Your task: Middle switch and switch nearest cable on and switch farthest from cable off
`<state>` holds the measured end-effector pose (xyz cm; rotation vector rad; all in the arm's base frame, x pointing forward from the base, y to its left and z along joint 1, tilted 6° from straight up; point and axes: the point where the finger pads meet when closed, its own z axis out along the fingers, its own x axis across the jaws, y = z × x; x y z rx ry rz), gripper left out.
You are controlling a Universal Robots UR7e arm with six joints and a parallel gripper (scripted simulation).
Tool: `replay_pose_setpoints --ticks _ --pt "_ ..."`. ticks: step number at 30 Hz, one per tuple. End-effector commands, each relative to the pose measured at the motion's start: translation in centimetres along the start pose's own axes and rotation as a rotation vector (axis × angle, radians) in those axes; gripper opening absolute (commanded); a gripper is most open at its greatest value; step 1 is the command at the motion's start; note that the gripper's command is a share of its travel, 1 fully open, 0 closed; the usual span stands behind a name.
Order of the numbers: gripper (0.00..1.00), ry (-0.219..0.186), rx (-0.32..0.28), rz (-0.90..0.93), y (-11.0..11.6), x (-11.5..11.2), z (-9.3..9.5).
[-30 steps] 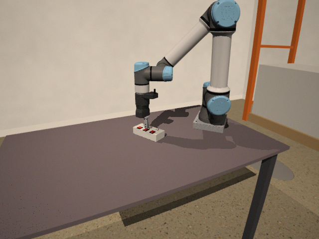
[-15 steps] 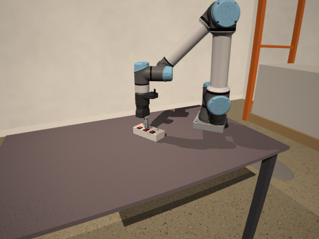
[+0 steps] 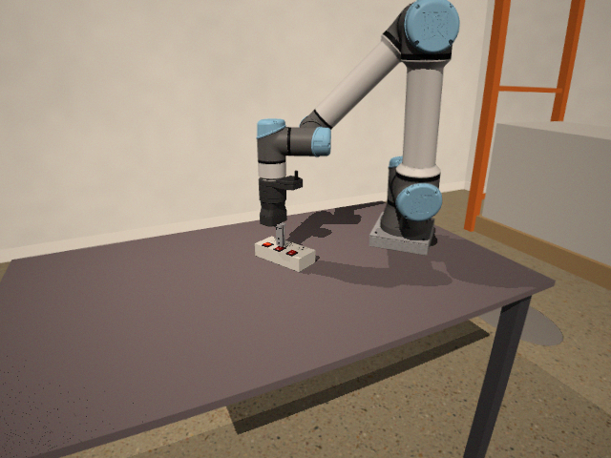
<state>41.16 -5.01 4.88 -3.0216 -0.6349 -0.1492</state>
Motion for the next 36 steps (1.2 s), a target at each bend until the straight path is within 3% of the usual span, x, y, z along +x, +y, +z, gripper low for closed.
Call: replay_pose_setpoints --ticks 1,36 --pt "0.0 0.001 -0.001 0.0 0.03 0.02 0.05" --pt "0.0 0.001 -0.001 0.0 0.03 0.02 0.71"
